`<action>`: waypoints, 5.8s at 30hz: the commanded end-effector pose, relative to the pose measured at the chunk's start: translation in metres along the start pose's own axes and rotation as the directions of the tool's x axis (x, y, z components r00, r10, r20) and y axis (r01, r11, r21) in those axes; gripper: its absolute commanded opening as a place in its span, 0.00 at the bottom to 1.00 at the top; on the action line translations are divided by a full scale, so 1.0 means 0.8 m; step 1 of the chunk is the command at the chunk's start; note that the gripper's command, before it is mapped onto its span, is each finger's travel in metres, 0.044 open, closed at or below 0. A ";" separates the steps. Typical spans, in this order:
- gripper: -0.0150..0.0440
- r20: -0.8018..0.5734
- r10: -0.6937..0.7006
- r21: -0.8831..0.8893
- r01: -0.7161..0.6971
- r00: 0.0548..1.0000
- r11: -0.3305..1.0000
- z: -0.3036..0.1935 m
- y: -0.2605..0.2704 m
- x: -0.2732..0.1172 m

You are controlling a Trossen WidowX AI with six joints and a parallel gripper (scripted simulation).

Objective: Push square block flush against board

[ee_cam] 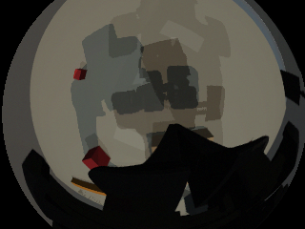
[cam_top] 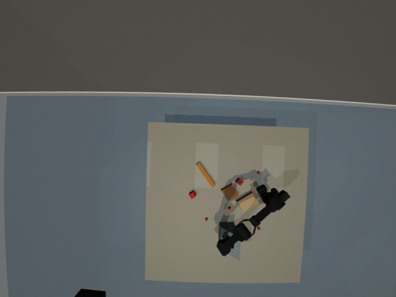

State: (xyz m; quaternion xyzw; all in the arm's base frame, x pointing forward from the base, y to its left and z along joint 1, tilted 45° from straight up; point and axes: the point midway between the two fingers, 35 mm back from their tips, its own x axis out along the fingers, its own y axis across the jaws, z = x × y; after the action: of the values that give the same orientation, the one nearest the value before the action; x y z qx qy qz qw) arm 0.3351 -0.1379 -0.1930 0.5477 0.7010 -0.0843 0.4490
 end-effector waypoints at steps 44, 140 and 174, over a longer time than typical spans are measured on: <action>0.25 -0.013 -0.004 -0.034 0.004 1.000 0.999 -0.059 -0.026 0.070; 0.25 0.009 0.000 -0.116 0.001 1.000 0.993 -0.063 -0.007 0.001; 0.25 0.009 -0.001 -0.926 0.008 1.000 0.377 -0.180 0.182 -0.004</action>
State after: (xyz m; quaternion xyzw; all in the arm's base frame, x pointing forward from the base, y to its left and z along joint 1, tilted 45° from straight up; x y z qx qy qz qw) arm 0.3776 -0.0068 -0.0629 0.2281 0.6429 0.2889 0.6717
